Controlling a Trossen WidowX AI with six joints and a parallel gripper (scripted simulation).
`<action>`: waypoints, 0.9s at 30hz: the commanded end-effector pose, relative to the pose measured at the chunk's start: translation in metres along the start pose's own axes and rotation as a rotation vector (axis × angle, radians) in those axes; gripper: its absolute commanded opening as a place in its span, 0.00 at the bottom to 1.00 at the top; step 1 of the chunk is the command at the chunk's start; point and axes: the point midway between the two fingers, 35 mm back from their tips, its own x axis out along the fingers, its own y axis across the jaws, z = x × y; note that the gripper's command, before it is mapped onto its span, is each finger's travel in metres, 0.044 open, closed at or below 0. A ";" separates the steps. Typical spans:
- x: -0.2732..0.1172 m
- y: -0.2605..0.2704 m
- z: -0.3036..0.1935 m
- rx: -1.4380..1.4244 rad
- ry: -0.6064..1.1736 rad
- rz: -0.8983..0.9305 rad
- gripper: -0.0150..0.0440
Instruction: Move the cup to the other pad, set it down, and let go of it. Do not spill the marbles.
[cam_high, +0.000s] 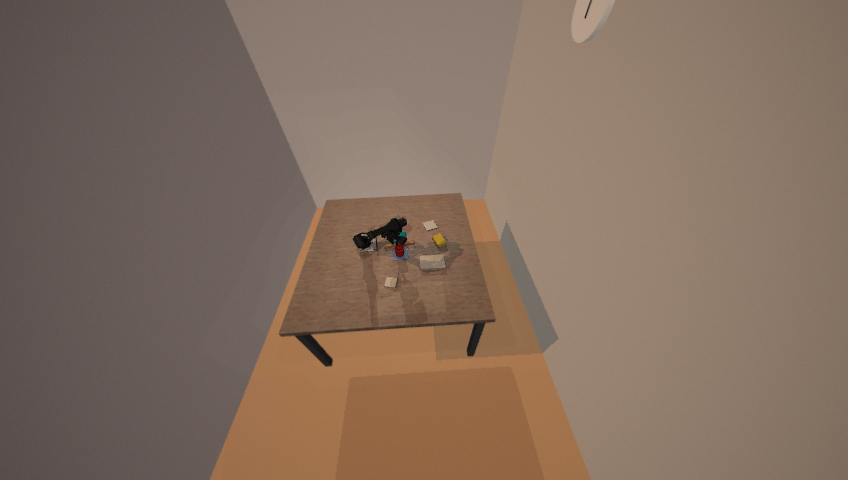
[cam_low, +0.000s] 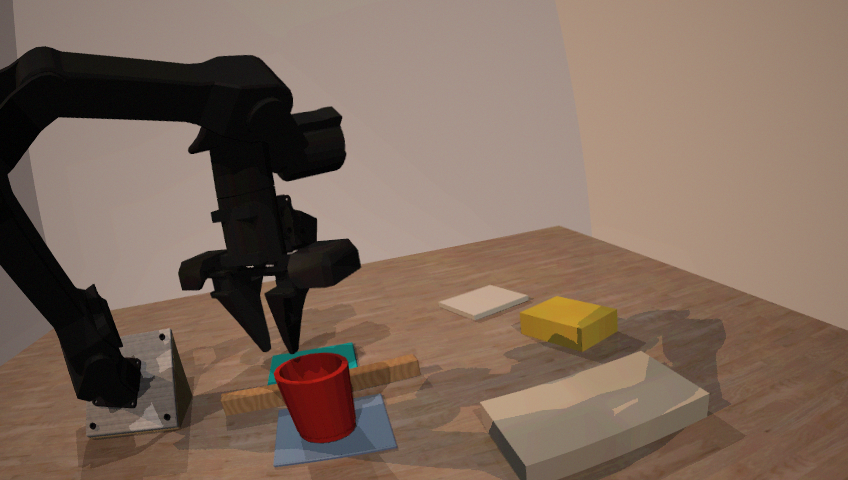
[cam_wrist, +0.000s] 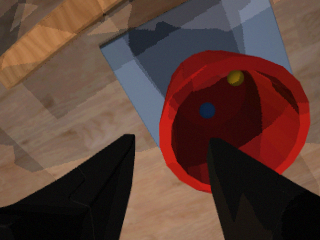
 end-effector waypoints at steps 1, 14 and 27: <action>0.006 0.000 0.000 -0.005 0.003 -0.003 0.50; 0.028 -0.001 0.000 -0.005 0.003 -0.003 0.50; 0.049 0.000 -0.001 -0.004 0.006 -0.005 0.50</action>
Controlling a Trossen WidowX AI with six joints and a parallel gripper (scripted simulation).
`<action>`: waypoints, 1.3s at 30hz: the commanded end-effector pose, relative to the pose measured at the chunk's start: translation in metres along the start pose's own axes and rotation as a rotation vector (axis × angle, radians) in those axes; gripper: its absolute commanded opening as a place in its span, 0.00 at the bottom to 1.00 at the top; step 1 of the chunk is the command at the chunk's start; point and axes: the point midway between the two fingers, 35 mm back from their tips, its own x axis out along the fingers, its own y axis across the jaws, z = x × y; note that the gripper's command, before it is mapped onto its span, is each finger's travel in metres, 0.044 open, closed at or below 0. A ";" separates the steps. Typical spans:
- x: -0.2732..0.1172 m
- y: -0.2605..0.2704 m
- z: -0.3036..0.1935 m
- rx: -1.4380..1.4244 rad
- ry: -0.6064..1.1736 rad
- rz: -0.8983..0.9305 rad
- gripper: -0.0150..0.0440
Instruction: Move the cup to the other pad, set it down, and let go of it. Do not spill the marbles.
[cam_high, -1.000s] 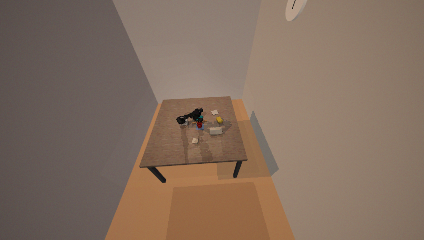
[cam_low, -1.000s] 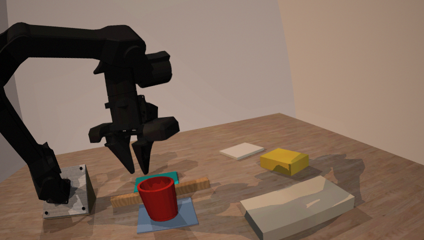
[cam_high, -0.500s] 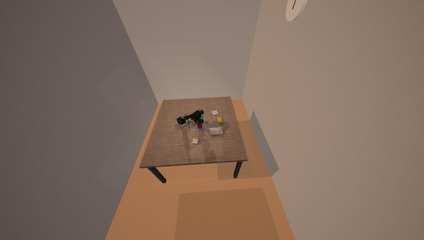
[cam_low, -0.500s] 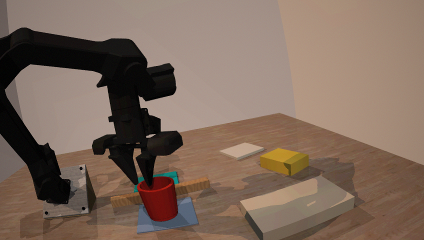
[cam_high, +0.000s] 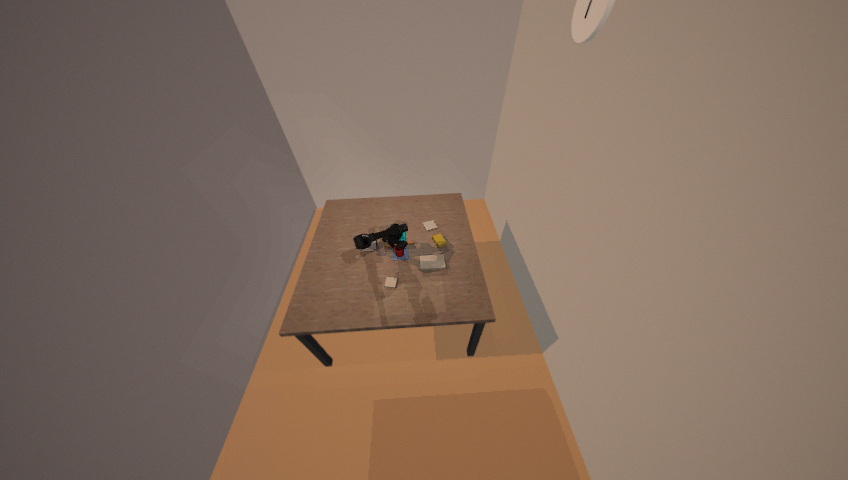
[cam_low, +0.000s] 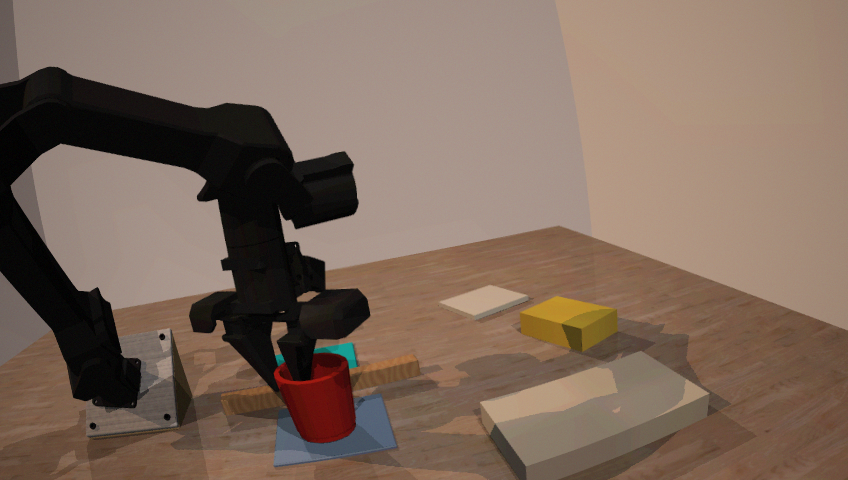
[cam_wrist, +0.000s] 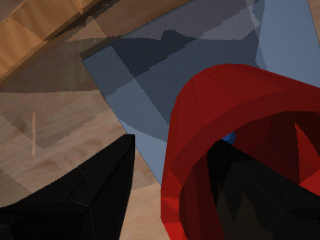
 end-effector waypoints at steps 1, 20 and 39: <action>0.005 0.000 -0.001 -0.002 0.002 -0.005 0.50; 0.005 0.000 -0.001 0.000 0.002 0.000 0.25; -0.041 0.001 -0.001 -0.002 0.001 -0.004 0.25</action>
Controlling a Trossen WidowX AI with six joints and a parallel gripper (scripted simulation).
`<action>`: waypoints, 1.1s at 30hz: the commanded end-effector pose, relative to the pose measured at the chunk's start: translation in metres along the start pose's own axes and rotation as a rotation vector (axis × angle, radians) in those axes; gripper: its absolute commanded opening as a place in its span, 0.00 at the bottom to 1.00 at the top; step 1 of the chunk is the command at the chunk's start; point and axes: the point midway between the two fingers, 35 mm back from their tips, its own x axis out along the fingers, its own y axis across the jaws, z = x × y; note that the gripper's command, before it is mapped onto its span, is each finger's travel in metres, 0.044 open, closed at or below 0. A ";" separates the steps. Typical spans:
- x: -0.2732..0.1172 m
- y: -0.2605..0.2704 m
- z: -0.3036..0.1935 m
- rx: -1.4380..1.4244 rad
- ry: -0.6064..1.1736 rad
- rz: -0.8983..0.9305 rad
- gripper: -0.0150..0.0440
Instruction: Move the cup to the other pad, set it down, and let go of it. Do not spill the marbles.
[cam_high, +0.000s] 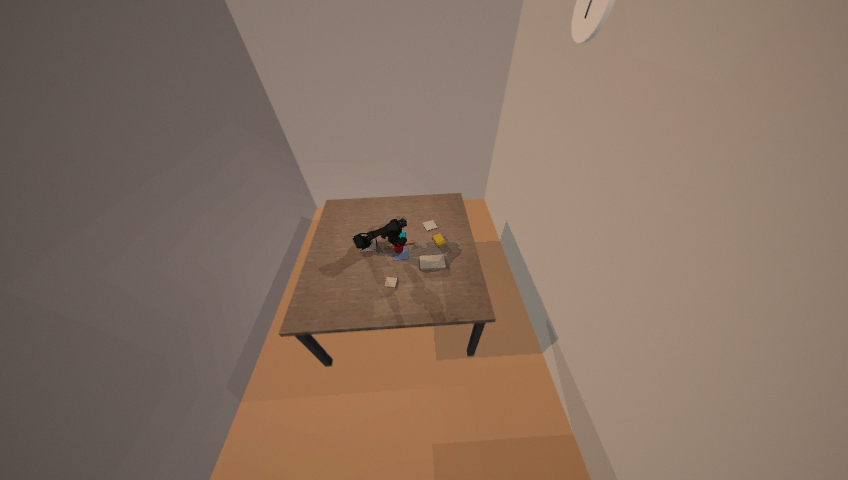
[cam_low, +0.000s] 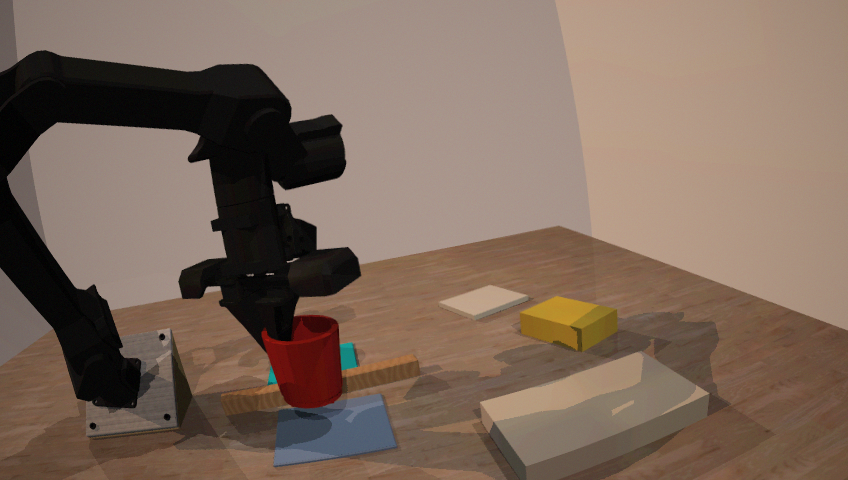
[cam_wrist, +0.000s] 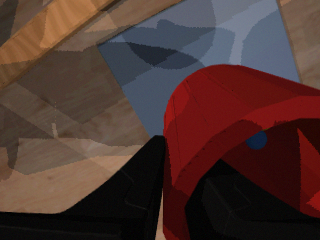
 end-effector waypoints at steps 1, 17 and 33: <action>-0.003 0.000 0.000 0.003 -0.001 0.003 0.25; -0.001 0.000 0.000 0.000 0.000 0.000 0.25; -0.003 0.020 0.032 0.002 -0.004 0.004 0.25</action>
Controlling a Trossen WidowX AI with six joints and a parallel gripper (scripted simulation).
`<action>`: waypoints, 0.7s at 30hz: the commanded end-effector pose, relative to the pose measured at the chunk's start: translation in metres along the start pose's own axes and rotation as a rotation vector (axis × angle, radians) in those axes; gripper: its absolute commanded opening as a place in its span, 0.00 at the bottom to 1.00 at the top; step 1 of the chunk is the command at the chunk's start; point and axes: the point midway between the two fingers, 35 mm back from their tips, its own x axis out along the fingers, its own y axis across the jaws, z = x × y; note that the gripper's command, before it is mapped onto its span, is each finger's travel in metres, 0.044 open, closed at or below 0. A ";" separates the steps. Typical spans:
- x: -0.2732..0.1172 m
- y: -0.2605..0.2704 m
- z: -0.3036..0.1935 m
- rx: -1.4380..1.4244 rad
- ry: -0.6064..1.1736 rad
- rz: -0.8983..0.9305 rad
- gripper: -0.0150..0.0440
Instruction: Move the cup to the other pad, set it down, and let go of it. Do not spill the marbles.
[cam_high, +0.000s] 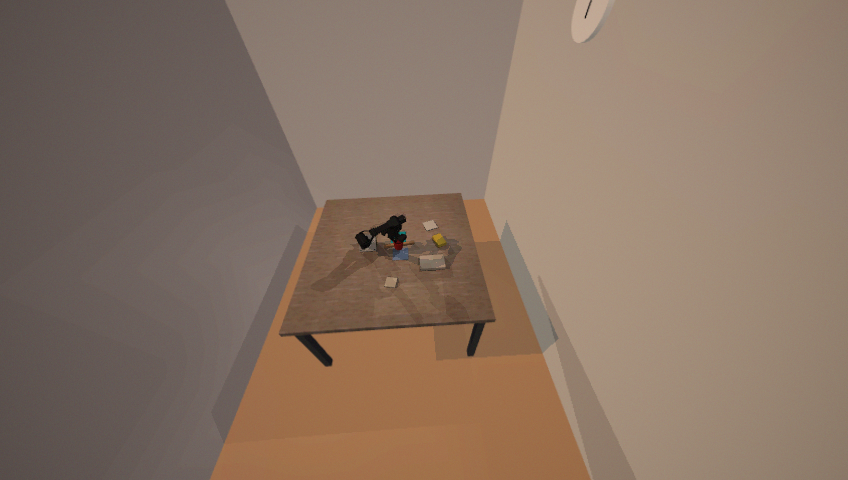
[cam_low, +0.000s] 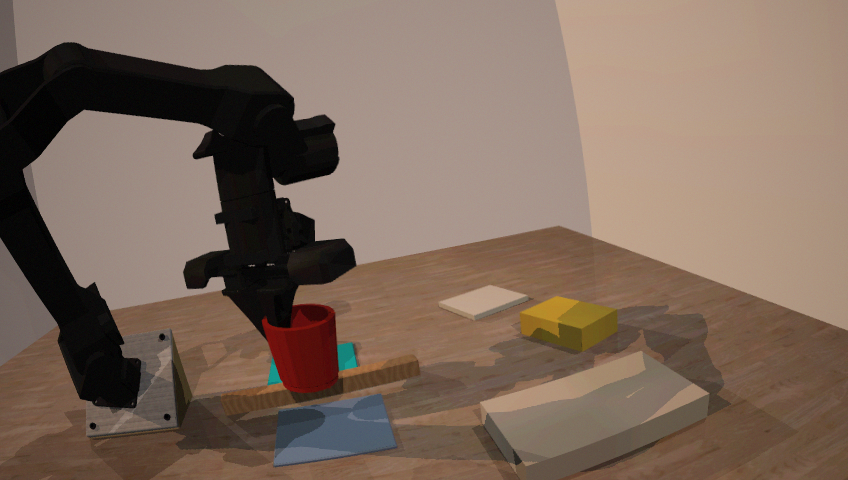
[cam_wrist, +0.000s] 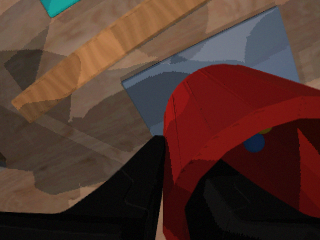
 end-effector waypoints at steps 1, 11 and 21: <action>0.000 0.006 0.009 -0.001 0.000 0.004 0.25; -0.001 0.019 0.029 -0.001 -0.001 0.005 0.25; -0.002 0.033 0.049 0.000 -0.002 0.005 0.25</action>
